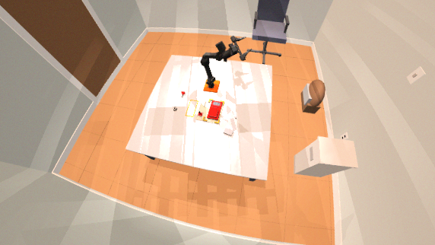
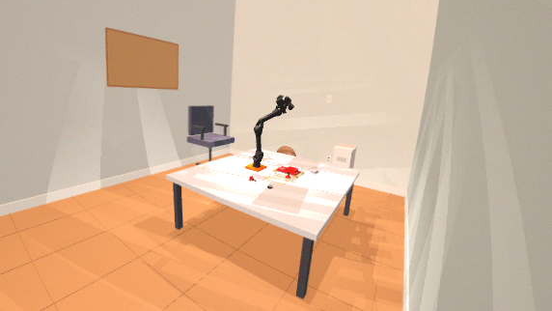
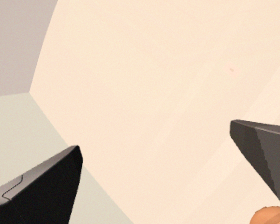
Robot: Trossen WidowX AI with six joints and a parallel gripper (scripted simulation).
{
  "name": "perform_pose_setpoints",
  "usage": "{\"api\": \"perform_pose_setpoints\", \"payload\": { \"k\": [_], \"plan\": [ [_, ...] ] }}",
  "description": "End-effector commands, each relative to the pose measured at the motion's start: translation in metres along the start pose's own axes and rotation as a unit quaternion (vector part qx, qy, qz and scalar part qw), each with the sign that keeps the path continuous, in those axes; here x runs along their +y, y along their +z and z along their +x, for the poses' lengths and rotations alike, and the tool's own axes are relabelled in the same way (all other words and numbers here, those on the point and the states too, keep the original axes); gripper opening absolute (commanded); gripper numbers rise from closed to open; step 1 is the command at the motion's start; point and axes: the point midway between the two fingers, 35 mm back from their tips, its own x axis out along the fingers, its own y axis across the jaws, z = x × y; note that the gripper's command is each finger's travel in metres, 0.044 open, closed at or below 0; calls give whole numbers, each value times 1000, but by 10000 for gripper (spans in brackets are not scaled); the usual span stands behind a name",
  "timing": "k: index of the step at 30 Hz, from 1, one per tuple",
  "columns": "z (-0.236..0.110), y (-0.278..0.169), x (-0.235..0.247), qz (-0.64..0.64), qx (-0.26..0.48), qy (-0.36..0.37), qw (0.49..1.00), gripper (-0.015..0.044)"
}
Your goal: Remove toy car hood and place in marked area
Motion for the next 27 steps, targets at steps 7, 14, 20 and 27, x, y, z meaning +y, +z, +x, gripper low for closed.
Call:
{"api": "perform_pose_setpoints", "payload": {
  "k": [7,14,20,27],
  "plan": [
    [-35,8,-139,20,-28,-215,976,440],
    [-90,3,-225,43,-30,-369,928,440],
    [-154,-9,-285,66,-19,-496,866,440],
    [-241,-32,-334,101,11,-628,771,440]
  ]
}}
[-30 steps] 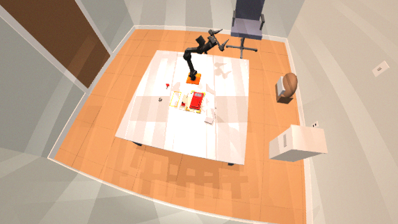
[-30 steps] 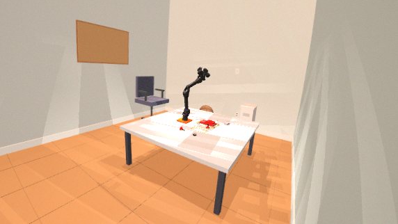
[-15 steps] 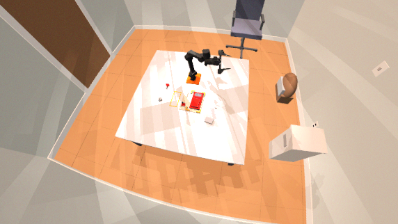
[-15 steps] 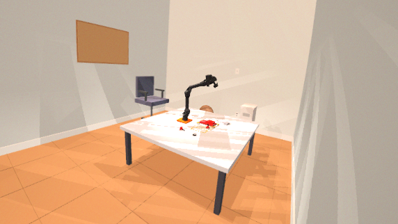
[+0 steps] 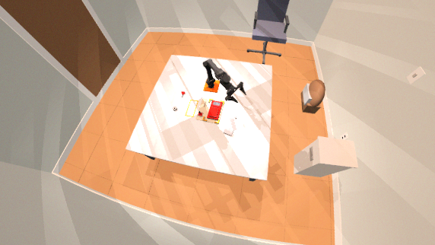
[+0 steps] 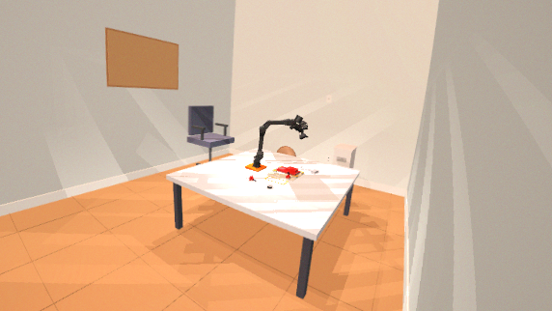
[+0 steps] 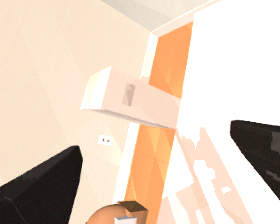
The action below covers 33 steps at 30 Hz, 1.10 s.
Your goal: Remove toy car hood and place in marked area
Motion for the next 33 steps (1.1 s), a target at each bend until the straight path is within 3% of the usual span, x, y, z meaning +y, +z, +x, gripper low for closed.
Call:
{"api": "perform_pose_setpoints", "payload": {
  "k": [1,9,19,33],
  "plan": [
    [9,-10,-67,13,30,-106,994,440],
    [-12,-36,-177,35,105,-284,952,440],
    [-81,-84,-281,64,245,-457,853,440],
    [-88,-89,-290,69,268,-475,835,440]
  ]
}}
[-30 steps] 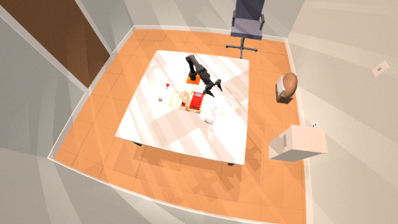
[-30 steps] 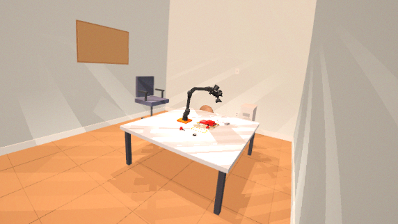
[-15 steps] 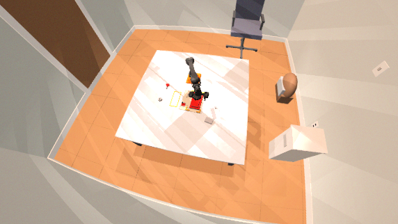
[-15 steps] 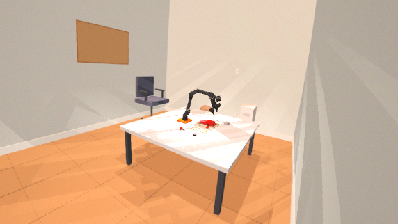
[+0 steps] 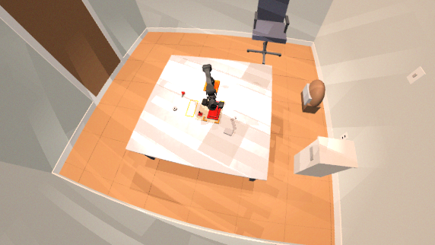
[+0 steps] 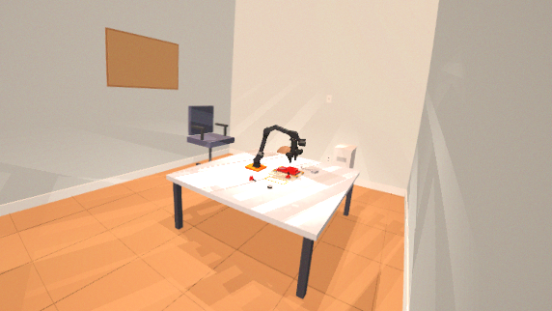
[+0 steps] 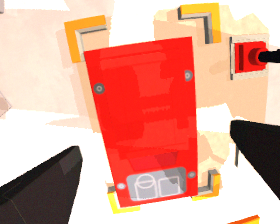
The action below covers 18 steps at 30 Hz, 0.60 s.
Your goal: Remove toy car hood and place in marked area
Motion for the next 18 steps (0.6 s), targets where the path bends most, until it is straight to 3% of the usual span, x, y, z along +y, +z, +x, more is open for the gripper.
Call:
{"api": "perform_pose_setpoints", "payload": {
  "k": [1,18],
  "plan": [
    [5,0,-2,-2,7,-7,1000,440],
    [18,0,-2,-2,7,-7,1000,440]
  ]
}}
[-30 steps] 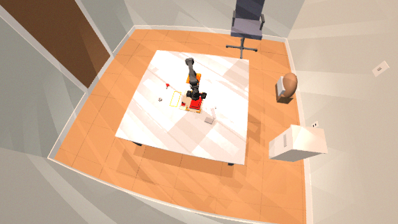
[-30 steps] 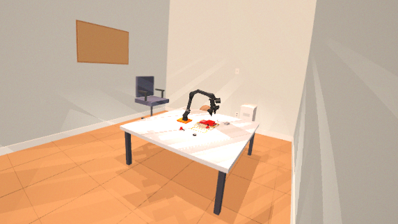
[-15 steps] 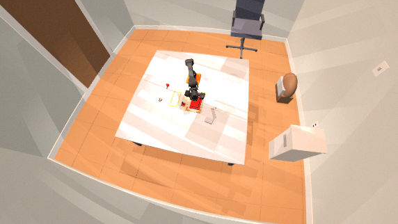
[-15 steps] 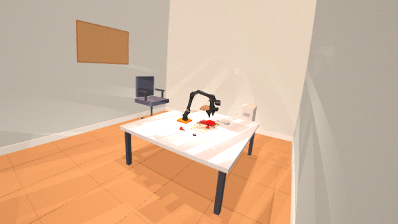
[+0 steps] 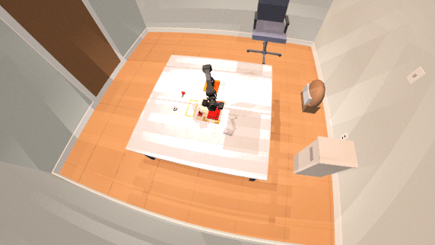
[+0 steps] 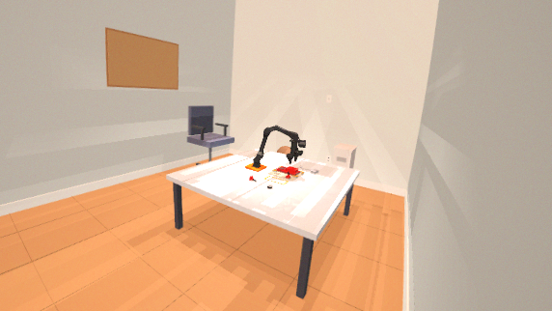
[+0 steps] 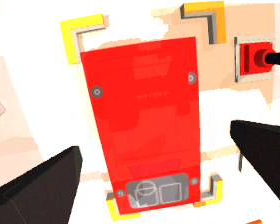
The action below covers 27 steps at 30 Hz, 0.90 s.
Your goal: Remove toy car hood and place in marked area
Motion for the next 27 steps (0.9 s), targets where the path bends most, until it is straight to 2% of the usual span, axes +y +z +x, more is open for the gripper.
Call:
{"api": "perform_pose_setpoints", "payload": {
  "k": [1,27],
  "plan": [
    [8,-1,-1,-2,6,-5,1000,440],
    [30,-1,-1,-2,6,-5,1000,440]
  ]
}}
